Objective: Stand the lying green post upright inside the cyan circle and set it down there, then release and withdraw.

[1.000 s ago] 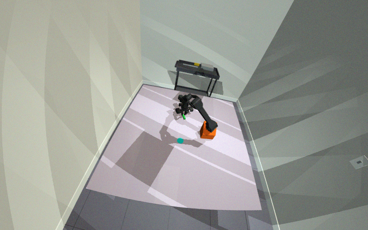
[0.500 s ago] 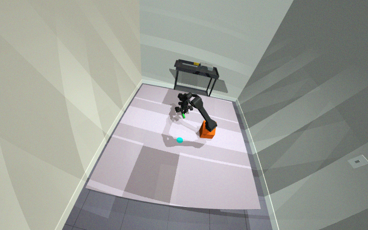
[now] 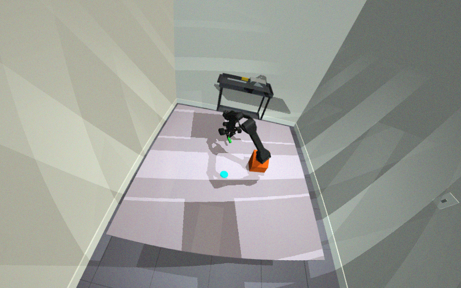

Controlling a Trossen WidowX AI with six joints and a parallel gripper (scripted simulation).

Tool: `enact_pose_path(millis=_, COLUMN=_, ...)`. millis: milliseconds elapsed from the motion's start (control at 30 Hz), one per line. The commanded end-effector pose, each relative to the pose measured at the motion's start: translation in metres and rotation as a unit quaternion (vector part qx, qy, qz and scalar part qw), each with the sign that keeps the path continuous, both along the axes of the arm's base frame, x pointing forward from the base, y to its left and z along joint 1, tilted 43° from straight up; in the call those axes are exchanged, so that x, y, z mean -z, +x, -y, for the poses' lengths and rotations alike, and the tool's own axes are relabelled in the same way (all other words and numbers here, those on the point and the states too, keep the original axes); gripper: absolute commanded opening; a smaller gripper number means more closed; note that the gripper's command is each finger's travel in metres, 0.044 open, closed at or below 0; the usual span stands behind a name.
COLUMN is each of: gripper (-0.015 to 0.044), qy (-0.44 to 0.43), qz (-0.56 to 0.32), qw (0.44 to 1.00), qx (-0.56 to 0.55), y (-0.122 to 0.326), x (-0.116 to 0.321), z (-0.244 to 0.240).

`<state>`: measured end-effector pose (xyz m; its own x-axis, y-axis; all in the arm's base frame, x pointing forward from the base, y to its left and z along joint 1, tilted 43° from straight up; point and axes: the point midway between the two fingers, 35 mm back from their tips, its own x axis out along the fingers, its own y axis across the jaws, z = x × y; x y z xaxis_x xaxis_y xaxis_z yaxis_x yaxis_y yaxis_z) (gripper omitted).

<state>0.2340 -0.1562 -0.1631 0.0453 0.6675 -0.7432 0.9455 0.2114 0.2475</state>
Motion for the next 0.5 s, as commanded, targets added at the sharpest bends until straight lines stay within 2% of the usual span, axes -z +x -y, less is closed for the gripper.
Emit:
enact_pose_path(millis=0, gripper=0.0023, qy=-0.003, qz=0.002, qw=1.0, qx=-0.003, y=-0.001, x=-0.012, z=0.011)
enact_pose_path(millis=467, gripper=0.0023, qy=-0.002, qz=0.001, qw=1.0, qx=-0.004, y=-0.007, x=-0.046, z=0.038)
